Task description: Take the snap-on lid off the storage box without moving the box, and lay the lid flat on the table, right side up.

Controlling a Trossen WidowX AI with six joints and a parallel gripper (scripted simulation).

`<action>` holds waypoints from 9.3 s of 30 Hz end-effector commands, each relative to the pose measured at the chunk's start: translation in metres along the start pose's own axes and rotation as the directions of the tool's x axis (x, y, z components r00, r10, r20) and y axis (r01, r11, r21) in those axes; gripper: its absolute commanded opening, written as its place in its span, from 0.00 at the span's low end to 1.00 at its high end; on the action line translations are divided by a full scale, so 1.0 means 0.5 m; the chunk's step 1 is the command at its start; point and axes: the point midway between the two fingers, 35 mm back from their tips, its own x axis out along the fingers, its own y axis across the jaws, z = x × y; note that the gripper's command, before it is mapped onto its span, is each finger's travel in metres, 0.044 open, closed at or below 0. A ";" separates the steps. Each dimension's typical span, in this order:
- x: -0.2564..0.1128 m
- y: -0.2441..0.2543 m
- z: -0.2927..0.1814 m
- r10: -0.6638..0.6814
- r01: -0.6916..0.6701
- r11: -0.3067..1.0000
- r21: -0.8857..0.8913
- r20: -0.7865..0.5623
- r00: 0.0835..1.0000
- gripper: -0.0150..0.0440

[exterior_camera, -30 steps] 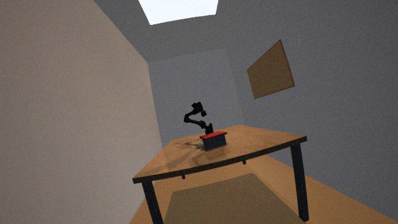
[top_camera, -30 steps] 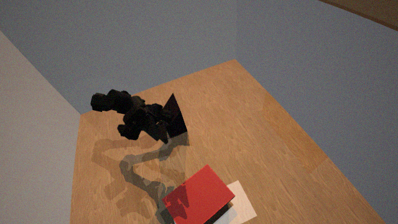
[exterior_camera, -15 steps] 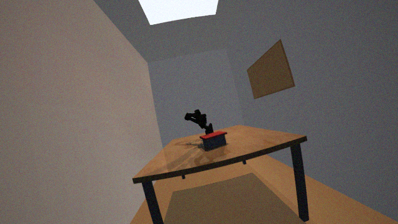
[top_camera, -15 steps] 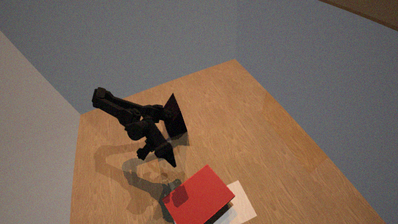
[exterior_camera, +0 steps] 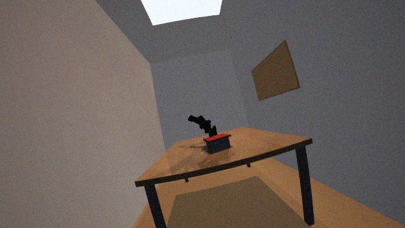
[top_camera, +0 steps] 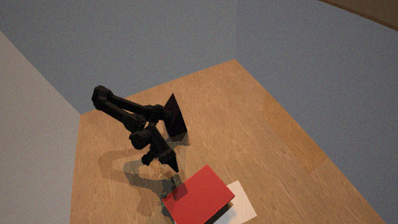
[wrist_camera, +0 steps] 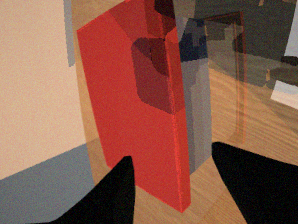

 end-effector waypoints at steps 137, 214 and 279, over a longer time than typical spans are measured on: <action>0.135 -0.008 -0.007 0.002 -0.002 1.000 -0.008 -0.004 1.000 0.25; 0.140 0.001 -0.007 0.001 -0.001 1.000 -0.009 -0.005 1.000 0.25; 0.102 0.077 -0.008 0.000 0.000 1.000 -0.008 -0.005 1.000 0.25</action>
